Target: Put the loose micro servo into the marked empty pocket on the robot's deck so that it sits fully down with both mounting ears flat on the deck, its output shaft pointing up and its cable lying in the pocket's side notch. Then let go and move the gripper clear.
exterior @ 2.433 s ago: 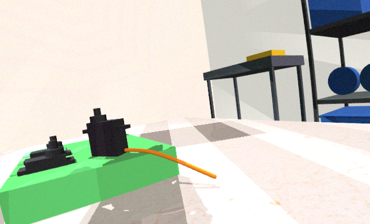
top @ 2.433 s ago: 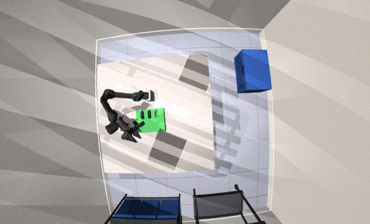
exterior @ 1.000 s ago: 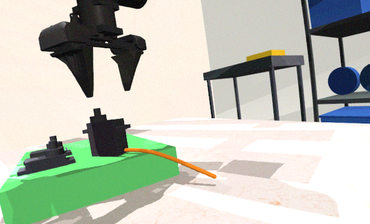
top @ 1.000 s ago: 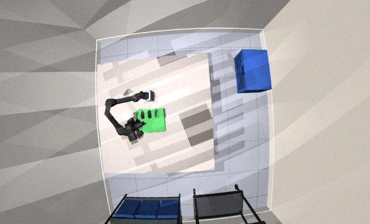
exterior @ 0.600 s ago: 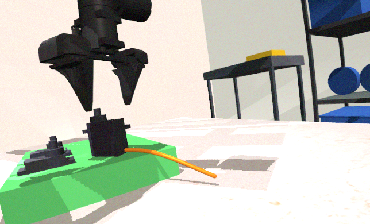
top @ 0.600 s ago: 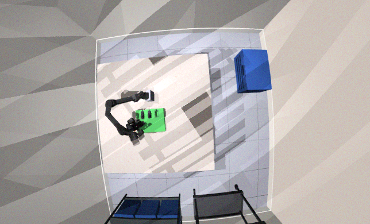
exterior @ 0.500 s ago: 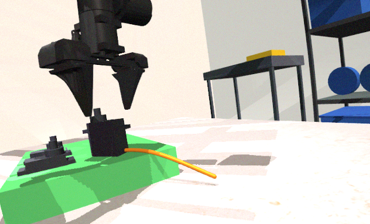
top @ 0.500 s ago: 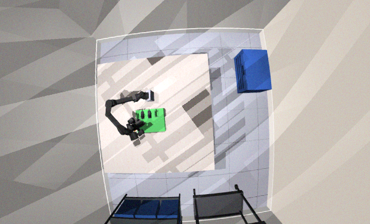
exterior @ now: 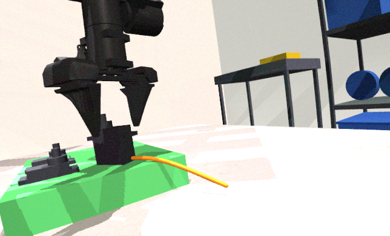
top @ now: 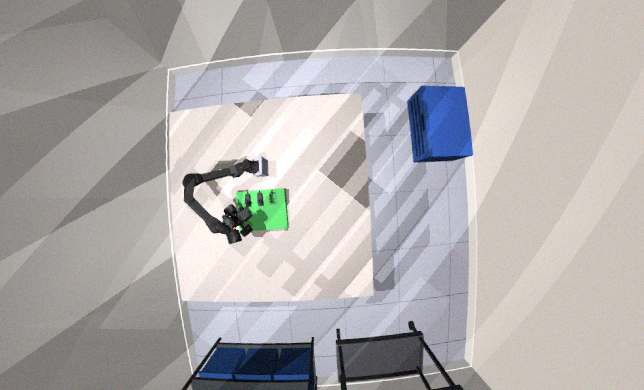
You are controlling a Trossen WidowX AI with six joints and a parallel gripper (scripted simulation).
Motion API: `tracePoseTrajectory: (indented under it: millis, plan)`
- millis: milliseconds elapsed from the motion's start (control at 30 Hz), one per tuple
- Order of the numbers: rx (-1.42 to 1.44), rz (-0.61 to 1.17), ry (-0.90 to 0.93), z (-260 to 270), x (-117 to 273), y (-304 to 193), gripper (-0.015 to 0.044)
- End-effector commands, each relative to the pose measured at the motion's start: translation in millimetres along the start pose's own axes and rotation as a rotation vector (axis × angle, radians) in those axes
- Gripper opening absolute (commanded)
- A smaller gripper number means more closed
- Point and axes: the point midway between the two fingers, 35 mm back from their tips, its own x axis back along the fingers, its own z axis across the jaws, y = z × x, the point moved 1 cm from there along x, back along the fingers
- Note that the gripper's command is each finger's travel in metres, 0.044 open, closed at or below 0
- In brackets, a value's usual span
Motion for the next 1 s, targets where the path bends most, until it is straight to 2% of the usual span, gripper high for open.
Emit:
tracePoseTrajectory:
  millis: [0,367,533,667,833,967]
  plan:
    - [0.005,0.004,0.001,0.5,-3.0,0.0,0.0414]
    - [0.005,0.004,0.001,0.5,-3.0,0.0,0.0125]
    - [0.005,0.004,0.001,0.5,-3.0,0.0,0.0092]
    - [0.005,0.003,0.001,0.1,5.0,0.0,0.0]
    - [0.006,0.003,0.001,4.3,25.9,0.6,0.0]
    - [0.006,0.003,0.001,4.7,27.0,0.3,0.0]
